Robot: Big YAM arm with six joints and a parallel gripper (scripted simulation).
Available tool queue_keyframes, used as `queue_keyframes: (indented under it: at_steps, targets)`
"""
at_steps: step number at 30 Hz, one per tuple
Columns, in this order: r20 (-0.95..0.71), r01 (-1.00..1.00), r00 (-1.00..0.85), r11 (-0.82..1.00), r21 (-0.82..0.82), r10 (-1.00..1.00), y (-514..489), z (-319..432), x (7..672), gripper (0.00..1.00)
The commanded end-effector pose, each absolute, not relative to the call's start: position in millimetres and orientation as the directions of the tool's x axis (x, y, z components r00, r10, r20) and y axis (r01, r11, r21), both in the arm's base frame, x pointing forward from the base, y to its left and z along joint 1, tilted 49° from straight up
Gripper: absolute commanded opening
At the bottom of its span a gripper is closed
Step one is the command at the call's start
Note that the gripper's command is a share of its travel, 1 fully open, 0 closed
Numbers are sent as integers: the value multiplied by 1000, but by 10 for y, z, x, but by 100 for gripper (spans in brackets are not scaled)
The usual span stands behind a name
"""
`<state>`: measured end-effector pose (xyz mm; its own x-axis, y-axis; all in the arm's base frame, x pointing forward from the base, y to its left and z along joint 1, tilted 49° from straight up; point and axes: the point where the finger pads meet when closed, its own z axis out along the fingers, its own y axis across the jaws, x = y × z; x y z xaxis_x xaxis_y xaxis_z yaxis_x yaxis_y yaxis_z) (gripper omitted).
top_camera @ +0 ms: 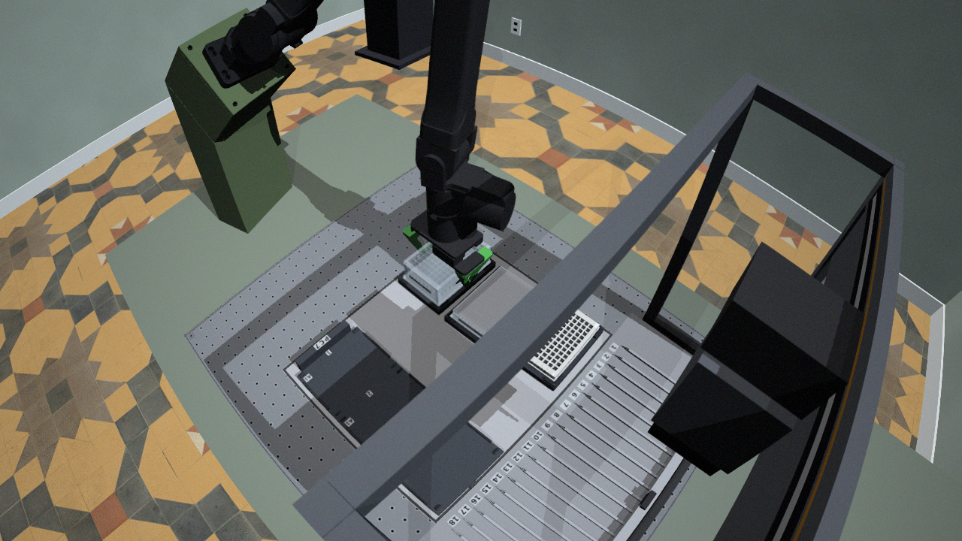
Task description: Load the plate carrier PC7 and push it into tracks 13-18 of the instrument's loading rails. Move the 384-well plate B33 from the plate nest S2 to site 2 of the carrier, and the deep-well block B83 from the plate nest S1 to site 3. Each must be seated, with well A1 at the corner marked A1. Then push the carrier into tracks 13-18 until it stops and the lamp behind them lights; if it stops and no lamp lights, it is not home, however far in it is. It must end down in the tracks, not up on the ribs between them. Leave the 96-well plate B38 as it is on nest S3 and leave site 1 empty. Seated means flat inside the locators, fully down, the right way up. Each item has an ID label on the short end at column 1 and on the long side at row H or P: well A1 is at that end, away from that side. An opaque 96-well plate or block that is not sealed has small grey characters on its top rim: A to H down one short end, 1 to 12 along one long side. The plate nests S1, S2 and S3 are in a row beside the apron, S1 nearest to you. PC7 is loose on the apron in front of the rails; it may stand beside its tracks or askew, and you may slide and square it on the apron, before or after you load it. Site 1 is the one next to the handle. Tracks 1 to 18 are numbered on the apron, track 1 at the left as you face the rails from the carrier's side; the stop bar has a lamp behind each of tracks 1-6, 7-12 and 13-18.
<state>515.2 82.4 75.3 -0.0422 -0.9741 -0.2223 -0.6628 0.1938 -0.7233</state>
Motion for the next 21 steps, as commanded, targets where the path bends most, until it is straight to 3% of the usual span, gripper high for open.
queue_keyframes:
  at_steps: [1, 21]
  targets:
    - [-223, -651, -31, 189, -735, -974, 825, 794, 5154, 0]
    - [-225, -656, -36, 193, -730, -974, 831, 795, 5149, 0]
